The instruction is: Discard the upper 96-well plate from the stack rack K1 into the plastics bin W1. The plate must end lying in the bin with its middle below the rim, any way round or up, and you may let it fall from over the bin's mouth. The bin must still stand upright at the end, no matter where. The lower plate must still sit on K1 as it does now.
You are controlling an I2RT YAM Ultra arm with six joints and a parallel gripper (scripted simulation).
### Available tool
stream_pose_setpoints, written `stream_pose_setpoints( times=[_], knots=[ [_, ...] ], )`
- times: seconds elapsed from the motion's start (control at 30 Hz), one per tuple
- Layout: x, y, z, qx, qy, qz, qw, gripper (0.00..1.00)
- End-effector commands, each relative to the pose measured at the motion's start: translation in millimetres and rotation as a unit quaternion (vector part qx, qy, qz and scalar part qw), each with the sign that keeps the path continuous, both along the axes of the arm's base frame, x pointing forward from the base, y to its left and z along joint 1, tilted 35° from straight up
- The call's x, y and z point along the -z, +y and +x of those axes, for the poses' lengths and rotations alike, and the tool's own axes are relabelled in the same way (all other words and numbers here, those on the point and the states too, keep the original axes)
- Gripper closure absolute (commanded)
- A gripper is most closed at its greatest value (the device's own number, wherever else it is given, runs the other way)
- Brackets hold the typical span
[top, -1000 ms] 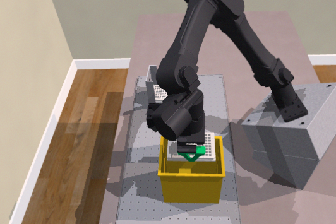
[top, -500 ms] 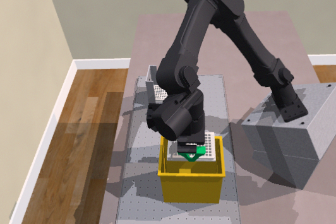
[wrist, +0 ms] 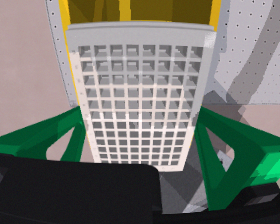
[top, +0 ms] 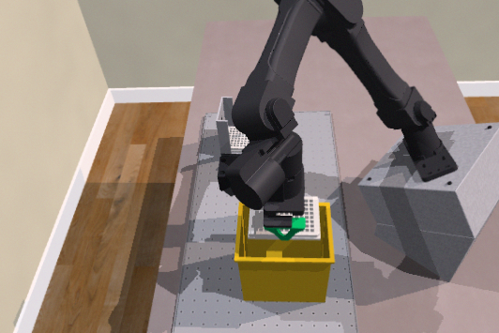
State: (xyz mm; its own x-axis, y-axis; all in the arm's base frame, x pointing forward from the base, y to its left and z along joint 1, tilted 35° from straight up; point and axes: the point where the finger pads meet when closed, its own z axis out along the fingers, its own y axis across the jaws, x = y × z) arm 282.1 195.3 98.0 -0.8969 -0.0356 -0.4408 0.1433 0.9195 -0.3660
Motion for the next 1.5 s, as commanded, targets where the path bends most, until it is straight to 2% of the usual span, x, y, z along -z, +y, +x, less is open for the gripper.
stream_pose_setpoints(
  times=[0.0, 0.3, 0.97, 1.47],
  knots=[
    [-3.8, 5, -1.6, -0.007, -0.006, 0.004, 1.000, 1.00],
    [-3.9, 5, -1.6, -0.007, -0.006, 0.004, 1.000, 1.00],
    [20.0, -5, 13.3, -0.007, -0.006, 0.004, 1.000, 1.00],
    [19.6, -6, 13.6, -0.007, -0.006, 0.004, 1.000, 1.00]
  ],
)
